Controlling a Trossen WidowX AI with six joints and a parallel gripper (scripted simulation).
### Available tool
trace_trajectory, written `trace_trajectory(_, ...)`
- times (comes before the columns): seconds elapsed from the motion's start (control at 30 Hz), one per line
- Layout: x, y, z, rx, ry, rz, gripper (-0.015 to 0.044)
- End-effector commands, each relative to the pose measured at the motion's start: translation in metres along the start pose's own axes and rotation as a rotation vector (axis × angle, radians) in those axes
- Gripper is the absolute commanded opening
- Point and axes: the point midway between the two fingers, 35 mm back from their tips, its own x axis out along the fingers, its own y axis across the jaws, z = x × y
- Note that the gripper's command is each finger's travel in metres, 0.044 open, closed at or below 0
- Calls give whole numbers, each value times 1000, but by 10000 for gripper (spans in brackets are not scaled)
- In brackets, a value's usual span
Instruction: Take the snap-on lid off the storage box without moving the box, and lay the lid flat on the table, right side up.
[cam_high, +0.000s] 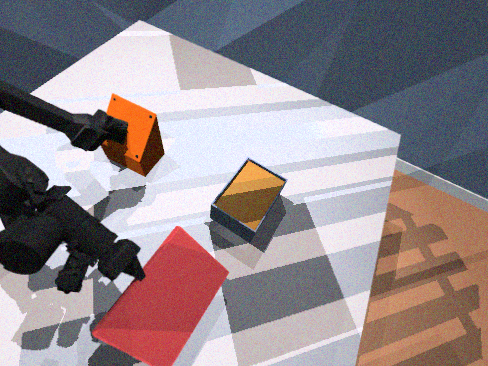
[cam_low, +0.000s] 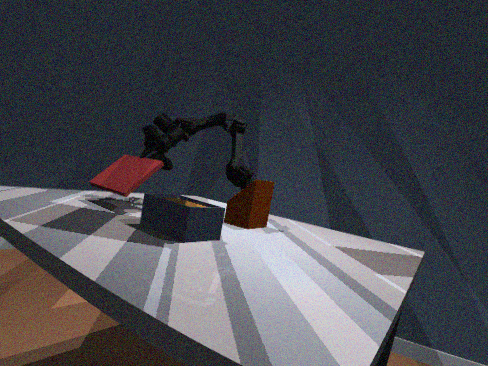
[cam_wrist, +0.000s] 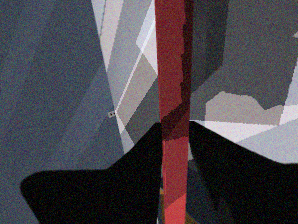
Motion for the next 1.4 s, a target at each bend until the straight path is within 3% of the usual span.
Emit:
trace_trajectory(0.0, 3, -2, -2, -6, 8, 8, 0)
trace_trajectory(1.37, 24, -26, -2, -8, 7, 8, 0)
